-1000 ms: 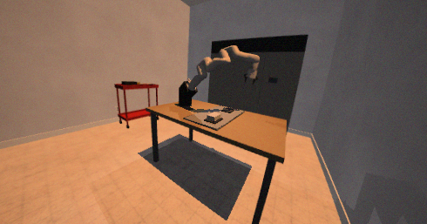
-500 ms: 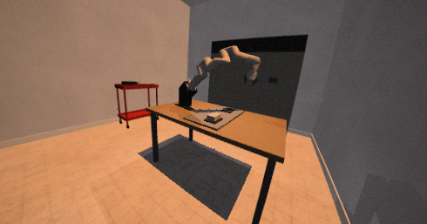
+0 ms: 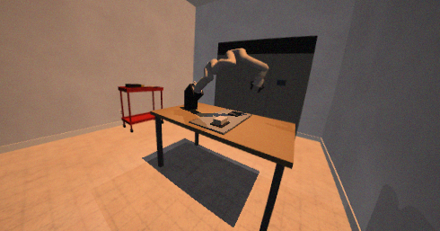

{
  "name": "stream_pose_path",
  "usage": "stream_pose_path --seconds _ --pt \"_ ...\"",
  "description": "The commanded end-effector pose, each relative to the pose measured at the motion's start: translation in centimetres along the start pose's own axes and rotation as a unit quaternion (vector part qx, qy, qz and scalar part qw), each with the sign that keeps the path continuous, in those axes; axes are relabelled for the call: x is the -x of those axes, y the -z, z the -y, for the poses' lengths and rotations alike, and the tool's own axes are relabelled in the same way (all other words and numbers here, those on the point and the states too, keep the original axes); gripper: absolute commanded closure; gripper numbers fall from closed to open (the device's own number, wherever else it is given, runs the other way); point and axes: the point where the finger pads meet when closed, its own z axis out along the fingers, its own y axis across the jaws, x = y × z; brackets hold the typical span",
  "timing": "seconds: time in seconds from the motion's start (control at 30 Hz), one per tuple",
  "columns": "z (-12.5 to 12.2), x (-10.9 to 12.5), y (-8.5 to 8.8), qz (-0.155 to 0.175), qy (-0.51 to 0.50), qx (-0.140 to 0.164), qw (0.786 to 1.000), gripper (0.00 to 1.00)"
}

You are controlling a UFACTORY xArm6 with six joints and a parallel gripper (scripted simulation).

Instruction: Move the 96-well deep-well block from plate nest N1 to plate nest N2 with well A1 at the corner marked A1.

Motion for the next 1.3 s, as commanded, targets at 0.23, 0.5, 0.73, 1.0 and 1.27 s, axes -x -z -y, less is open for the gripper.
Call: stream_pose_path --seconds 0.23,0.5,0.73,1.0,1.27 --pt "-0.5 2.2 -4.4 -0.035 -0.101 -0.048 0.993 0.0" --pt "-0.6 3.6 -6.5 -0.052 -0.17 -0.078 0.981 0.0" --pt "-0.7 5.1 -8.7 -0.067 -0.243 -0.106 0.962 0.0" --pt "-0.8 6.5 -10.3 -0.078 -0.302 -0.125 0.942 0.0" --pt "-0.9 8.7 -12.5 -0.093 -0.397 -0.153 0.9 0.0"
